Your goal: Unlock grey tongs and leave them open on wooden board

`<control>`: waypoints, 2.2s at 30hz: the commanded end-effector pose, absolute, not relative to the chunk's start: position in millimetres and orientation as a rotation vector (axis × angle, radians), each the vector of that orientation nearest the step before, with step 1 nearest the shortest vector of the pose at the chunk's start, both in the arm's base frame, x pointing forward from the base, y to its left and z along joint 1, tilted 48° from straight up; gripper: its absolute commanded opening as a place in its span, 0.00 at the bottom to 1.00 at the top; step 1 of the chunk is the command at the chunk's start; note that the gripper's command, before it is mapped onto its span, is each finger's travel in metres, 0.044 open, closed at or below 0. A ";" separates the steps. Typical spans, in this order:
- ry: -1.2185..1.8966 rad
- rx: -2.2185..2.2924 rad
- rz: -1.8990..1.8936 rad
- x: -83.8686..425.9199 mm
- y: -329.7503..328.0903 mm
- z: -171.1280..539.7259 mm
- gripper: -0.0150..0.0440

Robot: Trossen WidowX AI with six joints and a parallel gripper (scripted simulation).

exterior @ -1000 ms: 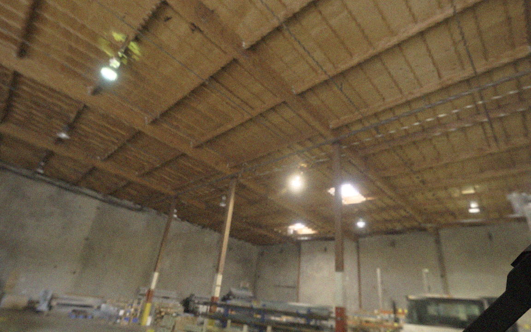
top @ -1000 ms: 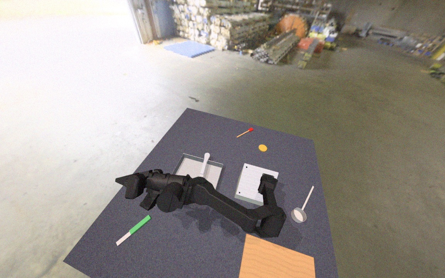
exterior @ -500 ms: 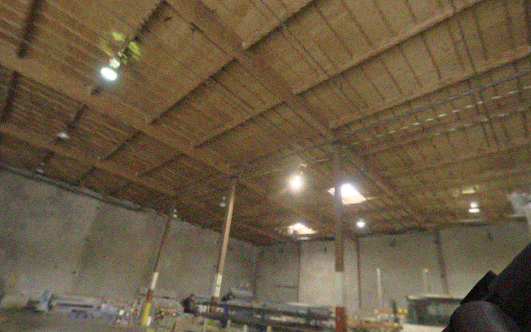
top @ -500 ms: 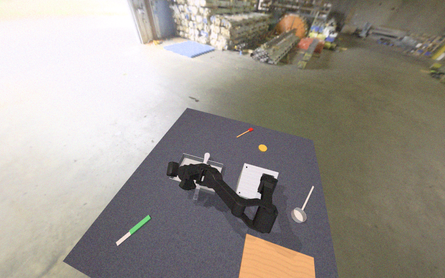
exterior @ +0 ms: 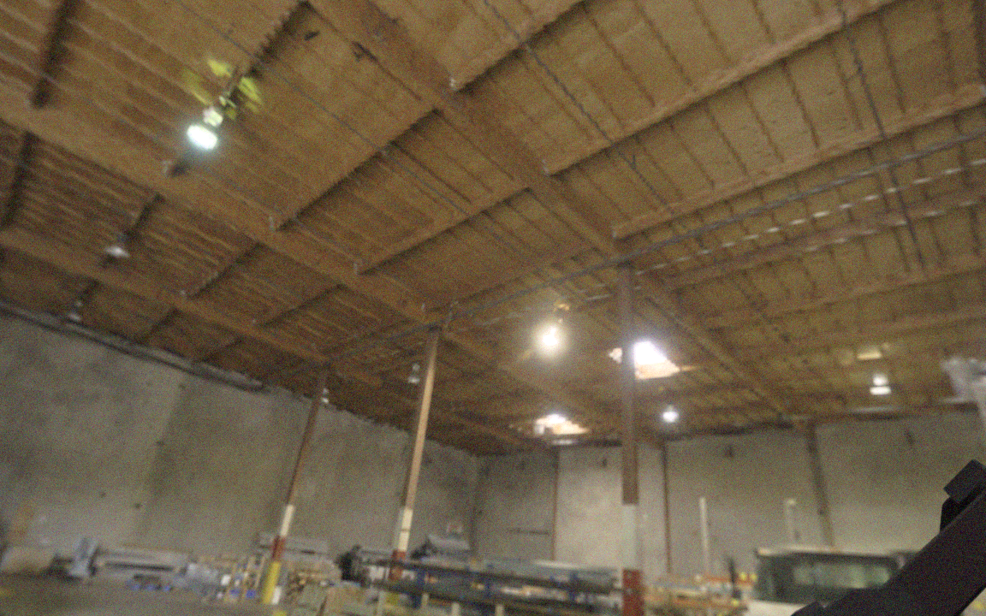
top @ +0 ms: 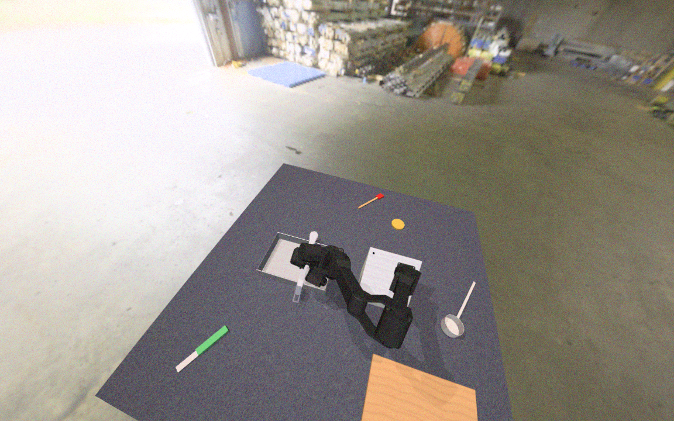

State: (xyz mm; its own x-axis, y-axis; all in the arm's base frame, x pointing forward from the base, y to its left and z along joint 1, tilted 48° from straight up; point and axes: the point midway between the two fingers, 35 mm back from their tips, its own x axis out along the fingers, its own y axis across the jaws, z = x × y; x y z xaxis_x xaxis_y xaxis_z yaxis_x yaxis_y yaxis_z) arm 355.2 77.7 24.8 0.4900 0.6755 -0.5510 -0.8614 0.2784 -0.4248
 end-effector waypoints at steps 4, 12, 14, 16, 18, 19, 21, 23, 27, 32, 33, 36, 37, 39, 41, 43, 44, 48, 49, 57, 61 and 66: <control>0.294 -0.734 1.063 353.1 74.8 17.4 0.69; 0.294 -0.734 1.063 354.6 76.3 16.1 0.69; 0.294 -0.734 1.064 356.2 78.0 14.7 0.69; 0.295 -0.735 1.064 358.0 79.9 13.1 0.69; 0.295 -0.735 1.064 359.9 81.9 11.4 0.69; 0.295 -0.735 1.064 360.7 82.8 10.6 0.69; 0.295 -0.735 1.064 362.5 84.9 8.9 0.69; 0.296 -0.736 1.065 364.3 86.9 7.3 0.69; 0.296 -0.736 1.065 367.7 91.0 3.9 0.69; 0.296 -0.736 1.065 371.8 96.4 -0.4 0.69; 0.296 -0.736 1.065 372.6 97.5 -1.3 0.69; 0.296 -0.736 1.065 375.0 100.8 -3.9 0.69; 0.296 -0.736 1.065 375.7 101.9 -4.8 0.69; 0.296 -0.736 1.065 377.3 104.2 -6.6 0.69; 0.295 -0.736 1.065 378.7 106.5 -8.4 0.69; 0.295 -0.735 1.065 380.2 108.8 -10.2 0.69; 0.295 -0.735 1.065 380.9 109.9 -11.1 0.69; 0.294 -0.735 1.064 383.7 114.6 -14.7 0.69; 0.294 -0.734 1.064 384.3 115.8 -15.6 0.69; 0.292 -0.733 1.063 389.4 125.5 -23.0 0.69; 0.291 -0.732 1.063 391.3 129.7 -26.1 0.69; 0.294 -0.729 1.069 387.8 126.8 -25.3 0.52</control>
State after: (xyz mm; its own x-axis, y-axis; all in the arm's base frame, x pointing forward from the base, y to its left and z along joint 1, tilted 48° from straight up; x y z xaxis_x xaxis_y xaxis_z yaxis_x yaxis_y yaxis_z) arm 388.2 127.4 -25.1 0.4710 0.6896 -0.5501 -0.8737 0.2787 -0.3987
